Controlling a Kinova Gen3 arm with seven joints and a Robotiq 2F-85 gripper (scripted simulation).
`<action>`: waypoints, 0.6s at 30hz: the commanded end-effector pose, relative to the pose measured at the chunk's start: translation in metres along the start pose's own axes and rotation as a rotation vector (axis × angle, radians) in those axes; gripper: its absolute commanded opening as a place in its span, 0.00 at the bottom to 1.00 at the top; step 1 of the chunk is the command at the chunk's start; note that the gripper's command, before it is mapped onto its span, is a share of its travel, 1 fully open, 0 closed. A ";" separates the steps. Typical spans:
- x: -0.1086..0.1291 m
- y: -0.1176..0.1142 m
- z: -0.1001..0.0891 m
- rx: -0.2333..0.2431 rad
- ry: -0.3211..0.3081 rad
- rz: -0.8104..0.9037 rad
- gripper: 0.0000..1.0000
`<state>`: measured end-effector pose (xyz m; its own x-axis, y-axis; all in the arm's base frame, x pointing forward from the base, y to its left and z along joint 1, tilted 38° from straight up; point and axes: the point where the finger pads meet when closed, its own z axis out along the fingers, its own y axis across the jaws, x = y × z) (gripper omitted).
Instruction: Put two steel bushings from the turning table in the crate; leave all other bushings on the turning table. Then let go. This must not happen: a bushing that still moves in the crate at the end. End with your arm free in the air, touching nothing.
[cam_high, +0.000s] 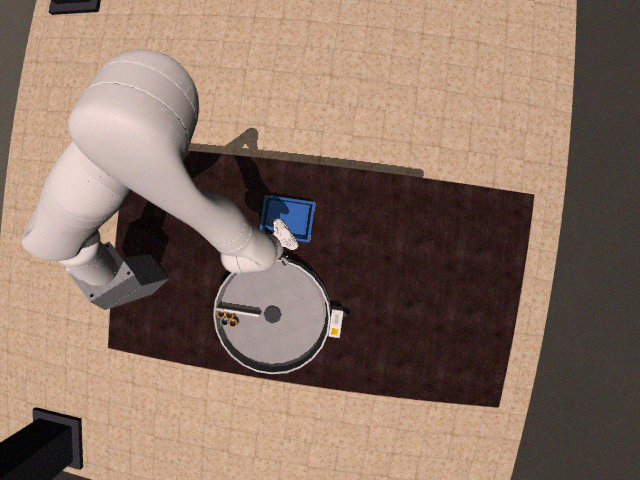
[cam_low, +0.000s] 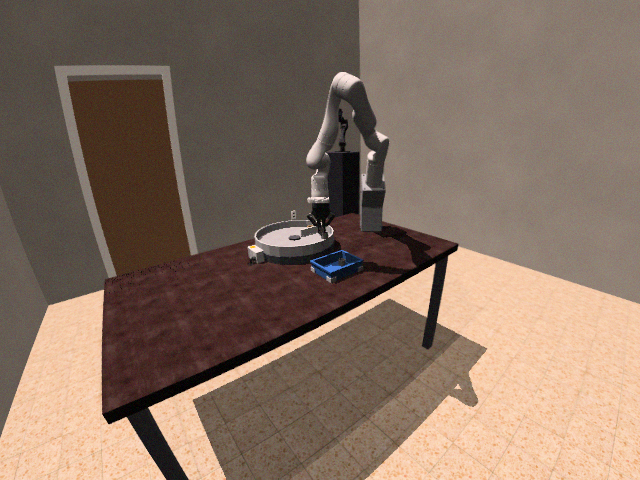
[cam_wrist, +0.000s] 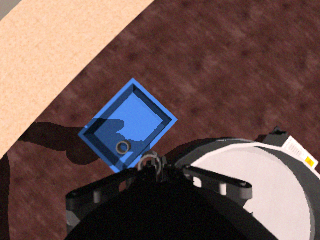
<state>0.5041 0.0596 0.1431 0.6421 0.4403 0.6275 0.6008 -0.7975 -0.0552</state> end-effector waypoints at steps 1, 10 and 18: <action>0.008 0.000 -0.001 -0.006 0.002 -0.011 0.00; 0.048 -0.018 -0.001 0.003 0.003 -0.005 0.00; 0.058 -0.022 -0.001 0.003 0.003 -0.004 0.00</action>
<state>0.5237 0.0998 0.1764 0.6441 0.4377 0.6273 0.6027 -0.7954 -0.0639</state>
